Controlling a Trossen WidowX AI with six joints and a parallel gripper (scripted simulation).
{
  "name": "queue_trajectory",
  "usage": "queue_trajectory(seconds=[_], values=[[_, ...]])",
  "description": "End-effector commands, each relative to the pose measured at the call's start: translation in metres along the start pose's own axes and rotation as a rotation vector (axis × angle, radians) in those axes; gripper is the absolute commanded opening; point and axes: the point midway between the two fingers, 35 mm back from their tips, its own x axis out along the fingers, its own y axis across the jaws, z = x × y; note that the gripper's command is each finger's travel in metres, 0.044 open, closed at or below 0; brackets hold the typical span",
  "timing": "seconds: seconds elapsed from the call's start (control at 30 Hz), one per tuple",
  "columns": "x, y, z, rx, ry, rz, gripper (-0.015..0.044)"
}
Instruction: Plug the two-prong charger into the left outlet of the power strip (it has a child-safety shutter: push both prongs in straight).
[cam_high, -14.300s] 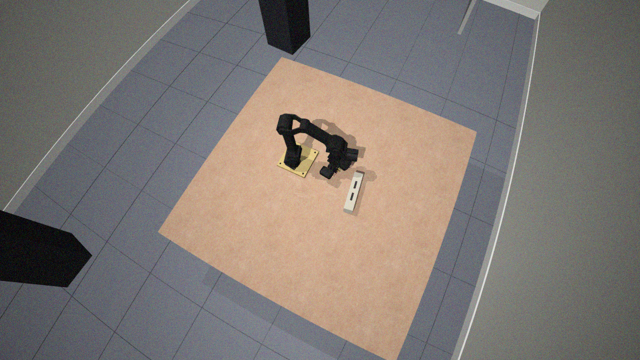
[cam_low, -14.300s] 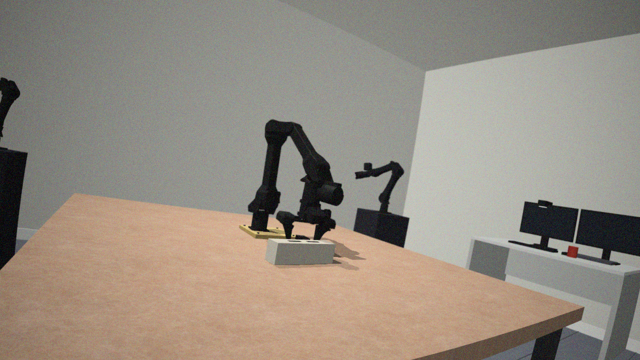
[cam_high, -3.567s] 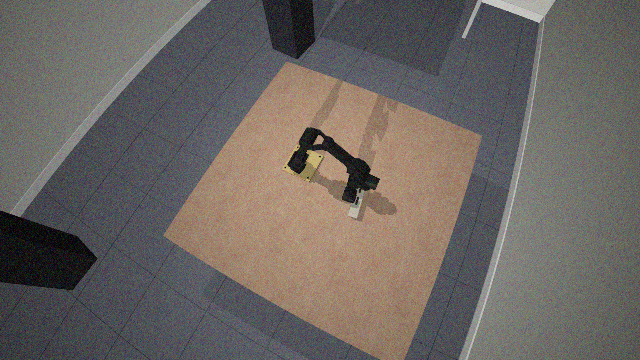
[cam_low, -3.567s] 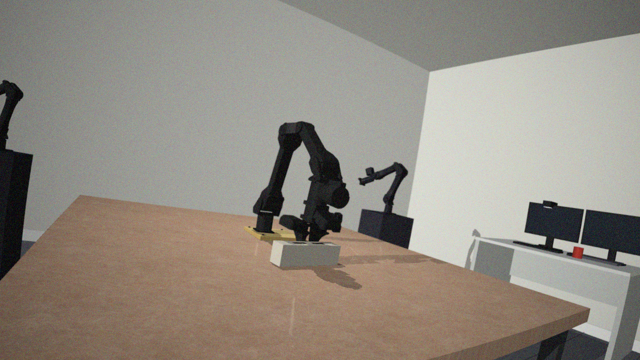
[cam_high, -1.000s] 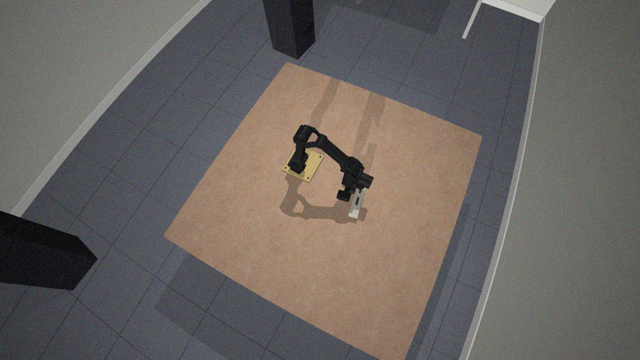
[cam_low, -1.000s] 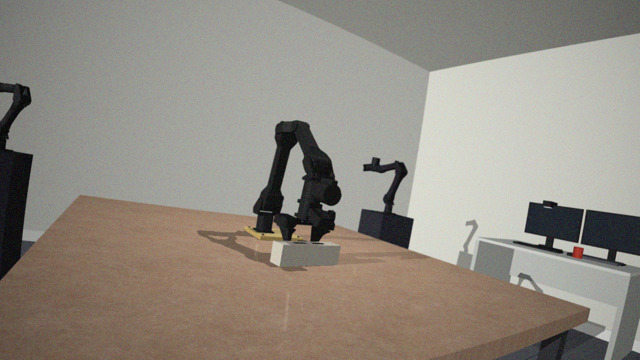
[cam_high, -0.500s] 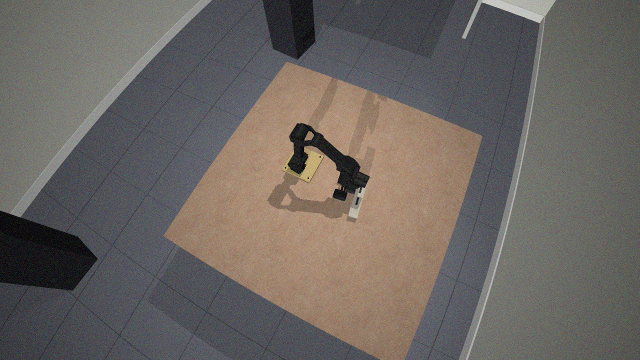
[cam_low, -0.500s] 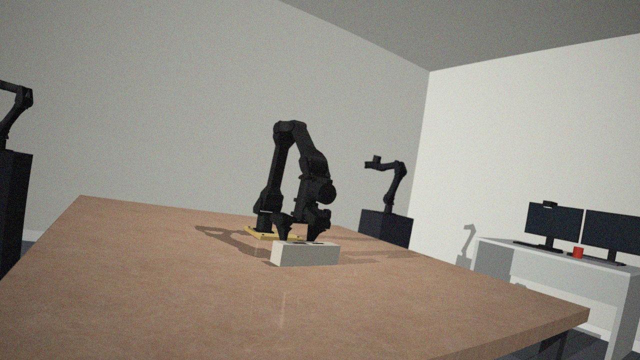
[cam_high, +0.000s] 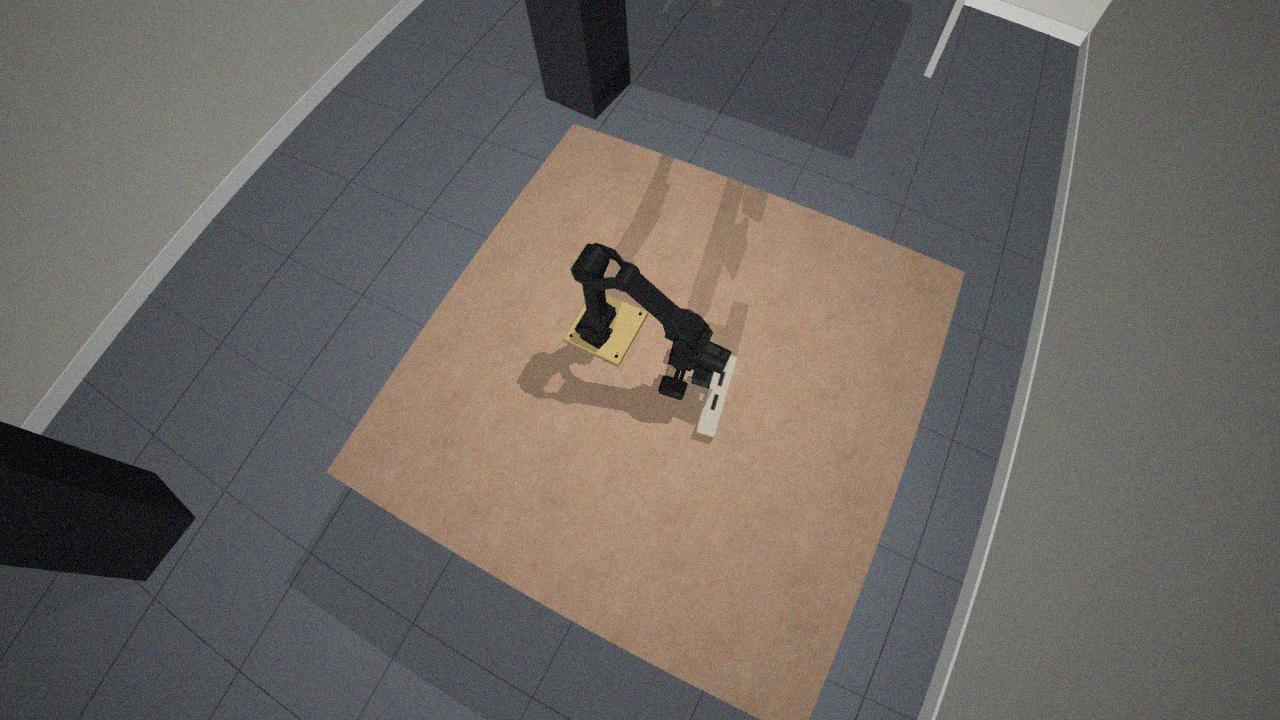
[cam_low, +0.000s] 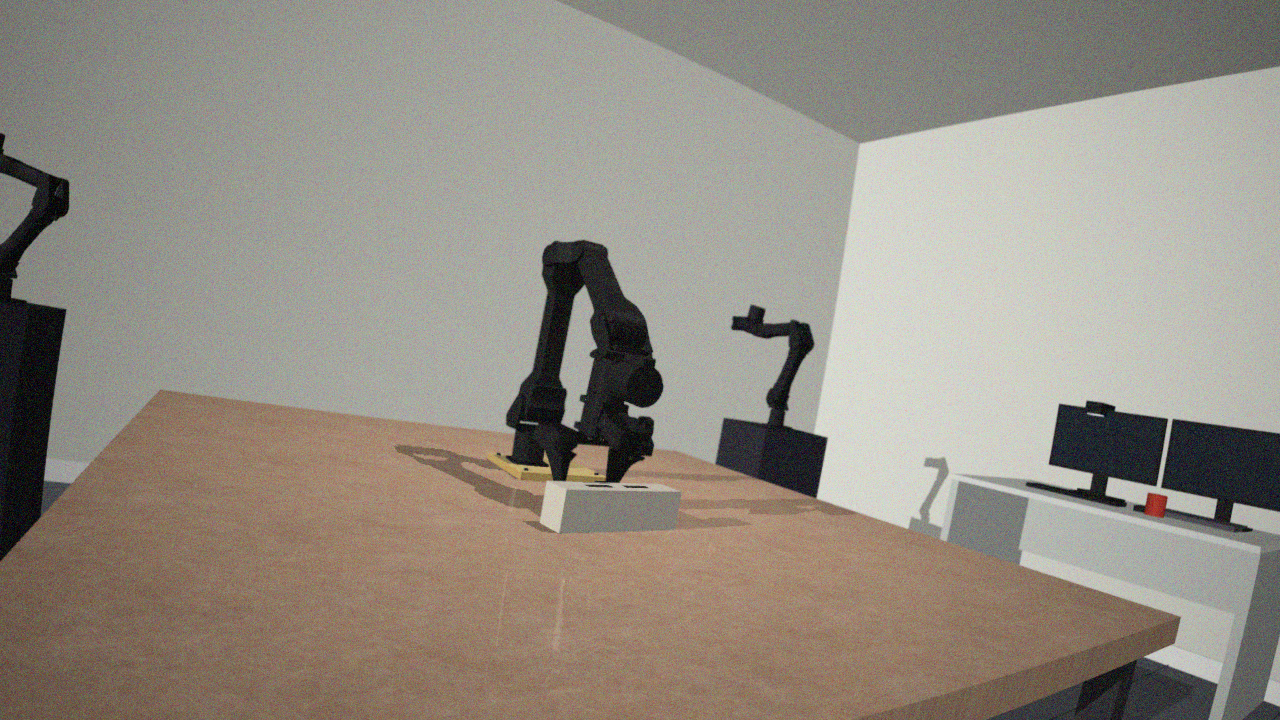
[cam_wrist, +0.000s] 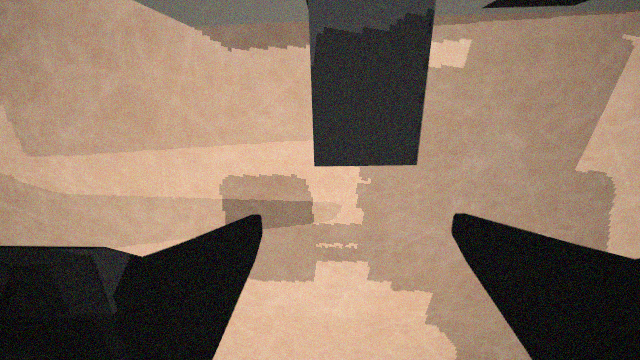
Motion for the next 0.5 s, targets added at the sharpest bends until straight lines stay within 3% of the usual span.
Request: queue_trajectory(seconds=[0.0, 0.13, 0.47], values=[[0.001, 0.000, -0.006, -0.005, -0.003, 0.000, 0.0440], [-0.004, 0.000, -0.002, 0.012, -0.034, -0.007, 0.0440], [-0.074, 0.001, 0.010, 0.199, -0.562, -0.051, 0.0440]])
